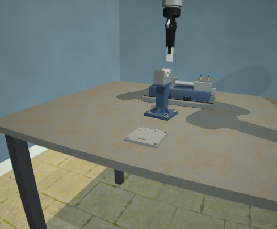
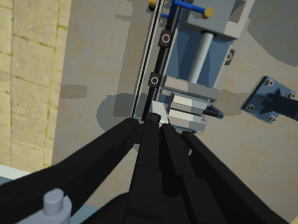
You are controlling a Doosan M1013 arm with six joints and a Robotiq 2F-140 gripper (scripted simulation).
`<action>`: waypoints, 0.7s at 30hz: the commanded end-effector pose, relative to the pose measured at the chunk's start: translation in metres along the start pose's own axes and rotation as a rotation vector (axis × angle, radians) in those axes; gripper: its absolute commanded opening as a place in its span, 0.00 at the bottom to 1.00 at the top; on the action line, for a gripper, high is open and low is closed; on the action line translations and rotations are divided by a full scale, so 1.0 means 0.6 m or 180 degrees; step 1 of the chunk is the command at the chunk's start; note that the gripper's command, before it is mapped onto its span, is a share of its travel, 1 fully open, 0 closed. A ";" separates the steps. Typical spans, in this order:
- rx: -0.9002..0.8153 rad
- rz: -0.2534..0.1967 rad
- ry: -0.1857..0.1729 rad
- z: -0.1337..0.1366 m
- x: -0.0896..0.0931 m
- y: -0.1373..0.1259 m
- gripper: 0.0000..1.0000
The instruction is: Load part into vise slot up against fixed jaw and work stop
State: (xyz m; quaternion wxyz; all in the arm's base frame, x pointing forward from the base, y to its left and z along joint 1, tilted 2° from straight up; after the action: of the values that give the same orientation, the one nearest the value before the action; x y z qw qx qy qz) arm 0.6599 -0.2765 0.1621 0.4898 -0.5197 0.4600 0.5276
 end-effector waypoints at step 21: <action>-0.0002 -0.0003 0.0007 -0.005 -0.005 0.001 0.00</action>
State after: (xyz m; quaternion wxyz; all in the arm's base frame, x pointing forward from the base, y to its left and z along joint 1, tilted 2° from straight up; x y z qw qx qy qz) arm 0.6599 -0.2765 0.1621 0.4898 -0.5198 0.4600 0.5275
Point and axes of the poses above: the point where the finger pads meet when closed, its own x axis out along the fingers, its own z axis across the jaws, y = z × x, the point moved 6 cm from there along -x, back along the fingers, and after that the axes turned 8 degrees about -x, right-handed, at the moved point
